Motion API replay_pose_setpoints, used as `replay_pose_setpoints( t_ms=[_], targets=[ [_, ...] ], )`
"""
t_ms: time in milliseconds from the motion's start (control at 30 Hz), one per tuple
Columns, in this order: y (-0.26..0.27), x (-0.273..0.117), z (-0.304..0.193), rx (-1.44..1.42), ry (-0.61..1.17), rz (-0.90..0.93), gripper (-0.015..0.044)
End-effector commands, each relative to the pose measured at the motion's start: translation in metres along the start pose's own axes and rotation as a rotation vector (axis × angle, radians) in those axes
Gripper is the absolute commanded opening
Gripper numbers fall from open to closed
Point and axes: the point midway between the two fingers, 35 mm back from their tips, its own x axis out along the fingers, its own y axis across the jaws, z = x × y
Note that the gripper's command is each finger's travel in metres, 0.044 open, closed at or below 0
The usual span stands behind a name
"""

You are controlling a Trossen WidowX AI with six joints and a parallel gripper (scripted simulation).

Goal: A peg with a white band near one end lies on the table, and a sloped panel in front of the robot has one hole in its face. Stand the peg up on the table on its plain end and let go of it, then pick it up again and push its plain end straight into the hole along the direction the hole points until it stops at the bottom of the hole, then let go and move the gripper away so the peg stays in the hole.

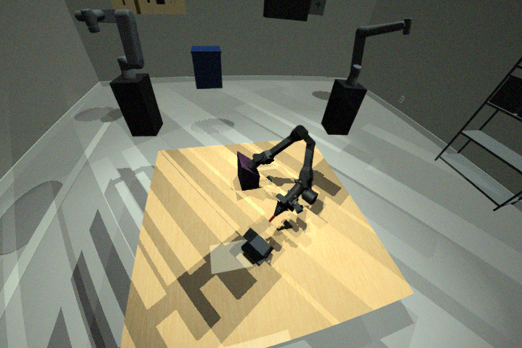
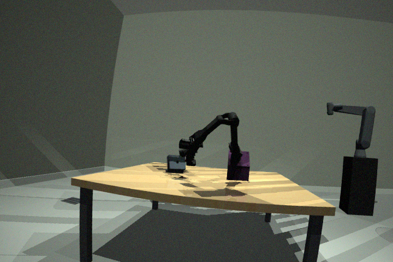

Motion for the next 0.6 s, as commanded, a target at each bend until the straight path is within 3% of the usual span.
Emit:
replay_pose_setpoints(
  t_ms=[0, 567],
  targets=[
    [-0.002, -0.001, 0.006, -0.018, -0.021, -0.035, 0.0],
    [-0.005, 0.013, 0.018, -0.048, -0.053, -0.088, 0.0]
  ],
)
